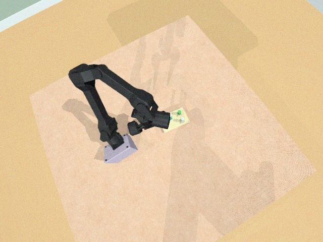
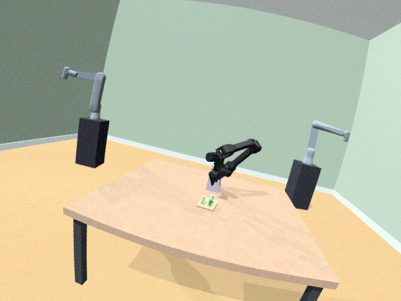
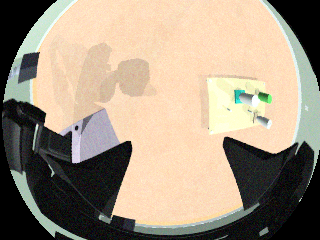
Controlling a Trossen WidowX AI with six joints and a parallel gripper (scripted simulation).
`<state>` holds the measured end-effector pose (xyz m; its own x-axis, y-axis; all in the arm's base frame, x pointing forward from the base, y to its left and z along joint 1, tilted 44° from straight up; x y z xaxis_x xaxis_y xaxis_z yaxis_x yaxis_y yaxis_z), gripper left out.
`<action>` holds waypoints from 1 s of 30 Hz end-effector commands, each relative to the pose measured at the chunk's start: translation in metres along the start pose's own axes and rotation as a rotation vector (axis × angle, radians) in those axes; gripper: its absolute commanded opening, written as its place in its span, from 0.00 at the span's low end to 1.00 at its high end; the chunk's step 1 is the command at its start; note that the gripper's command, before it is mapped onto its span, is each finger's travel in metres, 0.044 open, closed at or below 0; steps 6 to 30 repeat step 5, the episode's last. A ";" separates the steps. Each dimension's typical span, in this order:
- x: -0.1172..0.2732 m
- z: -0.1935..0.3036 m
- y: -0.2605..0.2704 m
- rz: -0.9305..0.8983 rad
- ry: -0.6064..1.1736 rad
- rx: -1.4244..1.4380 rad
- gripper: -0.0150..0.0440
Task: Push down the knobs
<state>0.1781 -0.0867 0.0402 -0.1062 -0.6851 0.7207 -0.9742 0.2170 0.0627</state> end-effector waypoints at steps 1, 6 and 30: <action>0.000 0.000 0.001 -0.001 0.004 0.008 1.00; 0.000 0.000 0.001 -0.001 0.004 0.008 1.00; 0.000 0.000 0.001 -0.001 0.004 0.008 1.00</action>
Point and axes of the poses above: the point midway between the two fingers, 35 mm back from their tips, its own x axis back along the fingers, its own y axis across the jaws, z = x × y, the point moved 4 cm from there along x, back along the fingers, and after that the axes turned 7 degrees about x, right-handed, at the moved point
